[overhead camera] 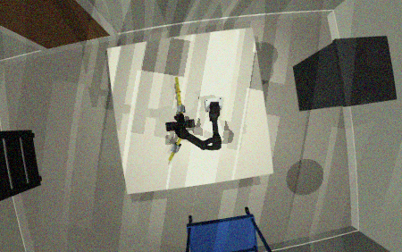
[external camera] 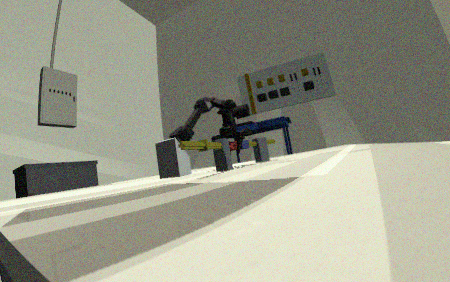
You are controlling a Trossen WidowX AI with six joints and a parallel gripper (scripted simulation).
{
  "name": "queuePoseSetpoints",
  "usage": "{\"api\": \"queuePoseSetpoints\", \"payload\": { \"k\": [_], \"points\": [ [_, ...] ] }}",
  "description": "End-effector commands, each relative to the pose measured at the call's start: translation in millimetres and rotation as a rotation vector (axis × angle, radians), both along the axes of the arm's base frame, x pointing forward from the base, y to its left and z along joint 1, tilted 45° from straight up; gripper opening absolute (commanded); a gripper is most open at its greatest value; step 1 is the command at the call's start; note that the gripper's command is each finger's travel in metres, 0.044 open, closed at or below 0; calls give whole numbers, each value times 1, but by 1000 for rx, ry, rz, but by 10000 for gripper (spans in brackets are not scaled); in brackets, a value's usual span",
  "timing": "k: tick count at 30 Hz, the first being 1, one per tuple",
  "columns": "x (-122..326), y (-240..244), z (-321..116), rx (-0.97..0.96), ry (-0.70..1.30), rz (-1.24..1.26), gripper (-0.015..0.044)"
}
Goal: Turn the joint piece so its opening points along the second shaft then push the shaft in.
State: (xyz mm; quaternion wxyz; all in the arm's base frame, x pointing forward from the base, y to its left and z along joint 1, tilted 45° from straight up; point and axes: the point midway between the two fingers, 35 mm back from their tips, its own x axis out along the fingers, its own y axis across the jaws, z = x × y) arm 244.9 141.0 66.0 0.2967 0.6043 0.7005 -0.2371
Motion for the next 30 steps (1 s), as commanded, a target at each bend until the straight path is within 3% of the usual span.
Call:
{"api": "queuePoseSetpoints", "payload": {
  "k": [1,7,12,15,26,30],
  "points": [
    [0,0,0,1,0,0,0],
    [0,0,0,1,0,0,0],
    [0,0,0,1,0,0,131],
    [0,0,0,1,0,0,147],
    [0,0,0,1,0,0,436],
    [0,0,0,1,0,0,440]
  ]
}}
